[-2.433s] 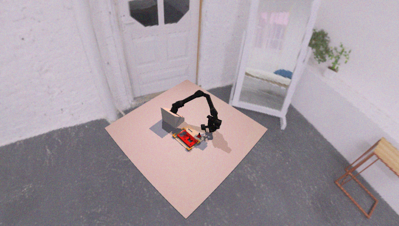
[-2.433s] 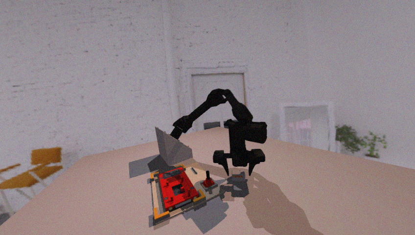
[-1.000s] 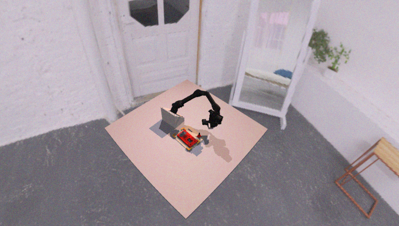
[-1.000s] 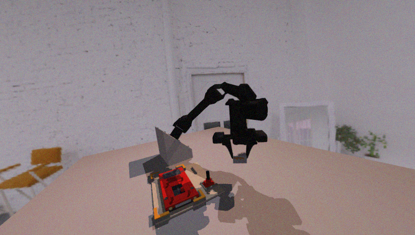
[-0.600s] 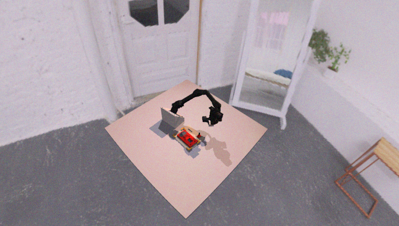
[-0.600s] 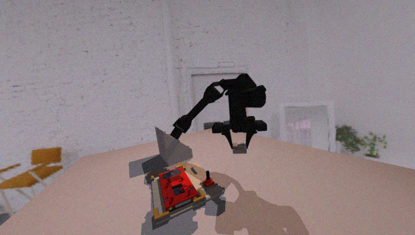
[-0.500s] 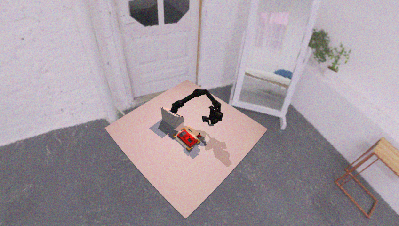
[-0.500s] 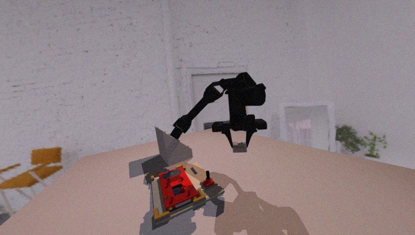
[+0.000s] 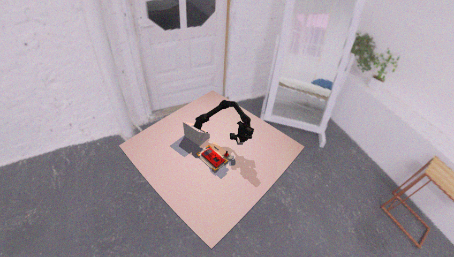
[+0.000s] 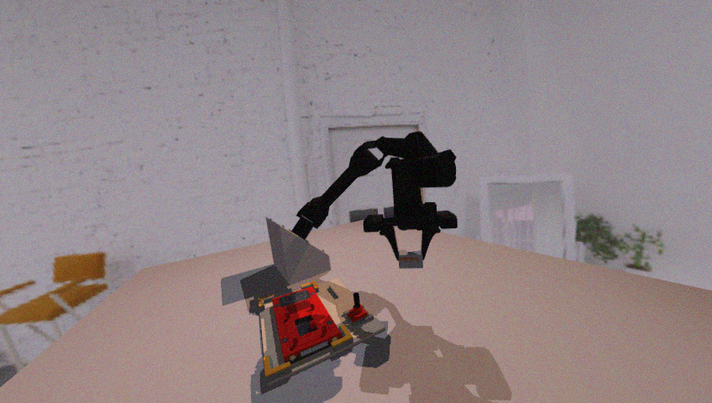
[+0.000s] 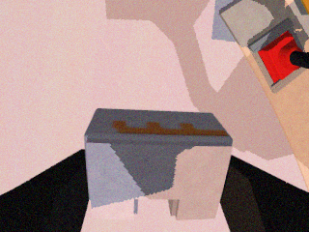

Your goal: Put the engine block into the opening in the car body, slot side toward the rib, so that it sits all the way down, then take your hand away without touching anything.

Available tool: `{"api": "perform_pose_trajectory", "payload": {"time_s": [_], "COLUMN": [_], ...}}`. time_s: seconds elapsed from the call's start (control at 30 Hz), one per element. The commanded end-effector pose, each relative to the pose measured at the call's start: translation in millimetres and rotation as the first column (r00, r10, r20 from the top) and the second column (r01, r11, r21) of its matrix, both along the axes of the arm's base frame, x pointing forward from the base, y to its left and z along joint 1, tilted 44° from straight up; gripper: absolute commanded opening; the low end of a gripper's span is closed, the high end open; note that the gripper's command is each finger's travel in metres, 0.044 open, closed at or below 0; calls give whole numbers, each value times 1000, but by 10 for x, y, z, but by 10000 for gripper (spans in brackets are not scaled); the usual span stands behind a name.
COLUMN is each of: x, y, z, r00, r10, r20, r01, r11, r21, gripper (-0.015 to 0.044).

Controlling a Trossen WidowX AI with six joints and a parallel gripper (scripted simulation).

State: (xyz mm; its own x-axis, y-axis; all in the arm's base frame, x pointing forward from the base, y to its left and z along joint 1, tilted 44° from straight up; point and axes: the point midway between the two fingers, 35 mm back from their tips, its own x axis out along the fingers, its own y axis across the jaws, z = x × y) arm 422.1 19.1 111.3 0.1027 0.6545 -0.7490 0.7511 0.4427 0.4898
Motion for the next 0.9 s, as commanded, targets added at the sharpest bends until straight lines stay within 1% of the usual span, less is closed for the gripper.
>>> {"api": "perform_pose_trajectory", "payload": {"time_s": [0.0, 0.27, 0.57, 0.73, 0.87], "x": [-25, -78, -121, -147, -166], "y": [22, 97, 182, 228, 248], "z": [52, 56, 47, 56, 78], "r00": [999, 981, 928, 880, 847], "r10": [-27, -123, -206, -242, -260], "r20": [34, 152, 309, 409, 463], "r01": [29, 157, 325, 430, 487], "r11": [998, 958, 854, 771, 727], "r21": [-51, -240, -407, -470, -484], "gripper": [0, 0, 0, 0, 0]}}
